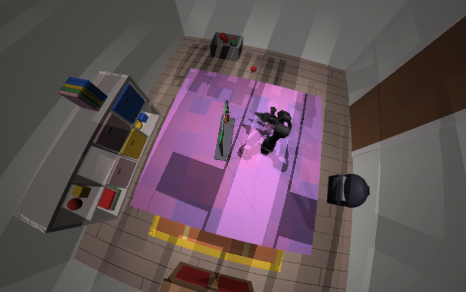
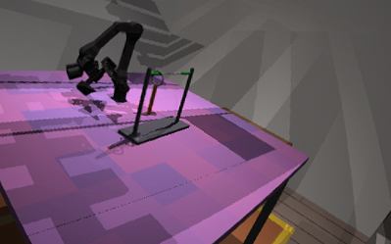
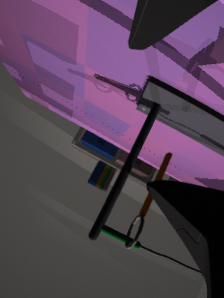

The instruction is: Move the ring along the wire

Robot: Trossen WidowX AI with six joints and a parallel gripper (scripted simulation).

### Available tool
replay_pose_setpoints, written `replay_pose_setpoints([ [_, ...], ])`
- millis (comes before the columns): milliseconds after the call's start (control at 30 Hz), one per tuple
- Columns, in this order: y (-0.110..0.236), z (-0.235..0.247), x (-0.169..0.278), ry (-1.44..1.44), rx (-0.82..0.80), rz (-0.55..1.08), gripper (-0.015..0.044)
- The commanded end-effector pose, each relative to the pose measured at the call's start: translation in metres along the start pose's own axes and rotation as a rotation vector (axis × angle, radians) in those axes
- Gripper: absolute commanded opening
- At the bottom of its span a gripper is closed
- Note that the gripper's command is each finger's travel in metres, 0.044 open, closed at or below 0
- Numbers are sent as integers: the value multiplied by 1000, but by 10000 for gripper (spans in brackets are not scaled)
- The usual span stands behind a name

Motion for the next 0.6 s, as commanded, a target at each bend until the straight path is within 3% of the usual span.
replay_pose_setpoints([
  [0, 0, 0, 0, 4, -1, 2, 374],
  [267, -16, -2, -11, 132, -48, 68, 164],
  [567, -37, -22, 1, 264, -78, 168, 160],
])
Point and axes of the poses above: the point midway between the two fingers, 35 mm back from their tips, its own y axis back along the fingers, its own z axis across the jaws, x = y × z, the point moved 9 cm from there along y, back along the fingers
